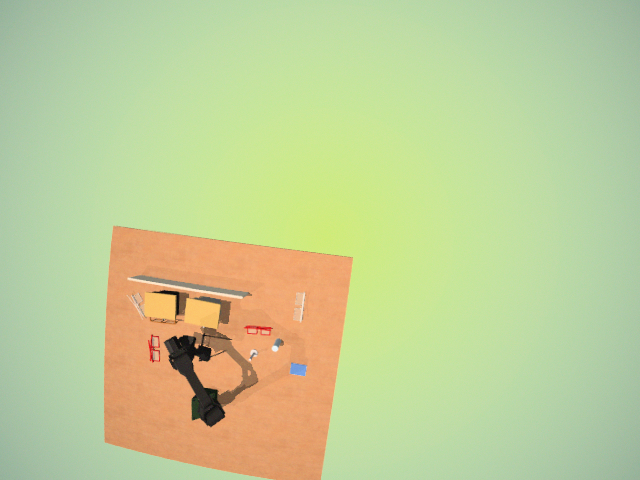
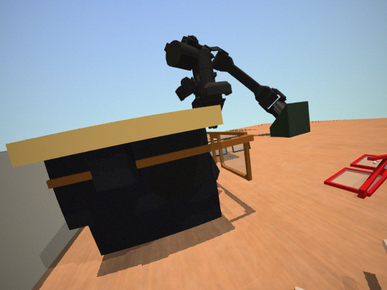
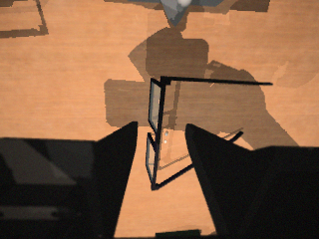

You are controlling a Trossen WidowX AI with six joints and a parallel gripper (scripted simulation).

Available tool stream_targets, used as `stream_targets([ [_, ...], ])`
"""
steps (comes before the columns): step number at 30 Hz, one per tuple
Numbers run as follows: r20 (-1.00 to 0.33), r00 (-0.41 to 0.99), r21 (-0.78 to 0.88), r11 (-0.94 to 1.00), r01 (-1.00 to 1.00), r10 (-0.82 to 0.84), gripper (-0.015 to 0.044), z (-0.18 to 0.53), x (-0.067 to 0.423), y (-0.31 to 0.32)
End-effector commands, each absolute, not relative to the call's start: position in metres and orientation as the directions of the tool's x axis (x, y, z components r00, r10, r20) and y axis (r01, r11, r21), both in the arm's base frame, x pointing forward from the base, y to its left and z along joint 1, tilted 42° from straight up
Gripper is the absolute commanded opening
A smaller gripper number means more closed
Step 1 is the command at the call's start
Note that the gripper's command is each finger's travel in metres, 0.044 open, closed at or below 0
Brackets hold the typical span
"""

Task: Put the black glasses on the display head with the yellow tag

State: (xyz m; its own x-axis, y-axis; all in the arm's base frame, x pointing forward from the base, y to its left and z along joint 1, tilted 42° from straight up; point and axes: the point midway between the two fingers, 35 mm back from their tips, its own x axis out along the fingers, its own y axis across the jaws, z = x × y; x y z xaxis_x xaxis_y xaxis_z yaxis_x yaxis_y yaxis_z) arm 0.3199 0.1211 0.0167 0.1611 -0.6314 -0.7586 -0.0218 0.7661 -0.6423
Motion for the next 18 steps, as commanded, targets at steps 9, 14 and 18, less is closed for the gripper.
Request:
stream_targets([
  [9, -0.751, 0.158, -0.651, 0.759, -0.009, -0.641, 0.0120, 0.0195, 0.3197, 0.1181],
  [14, -0.751, 0.158, -0.650, 0.760, -0.009, -0.641, 0.0120, 0.0161, 0.3207, 0.1160],
  [18, -0.751, 0.158, -0.650, 0.760, -0.009, -0.641, 0.0120, 0.0107, 0.3221, 0.1126],
])
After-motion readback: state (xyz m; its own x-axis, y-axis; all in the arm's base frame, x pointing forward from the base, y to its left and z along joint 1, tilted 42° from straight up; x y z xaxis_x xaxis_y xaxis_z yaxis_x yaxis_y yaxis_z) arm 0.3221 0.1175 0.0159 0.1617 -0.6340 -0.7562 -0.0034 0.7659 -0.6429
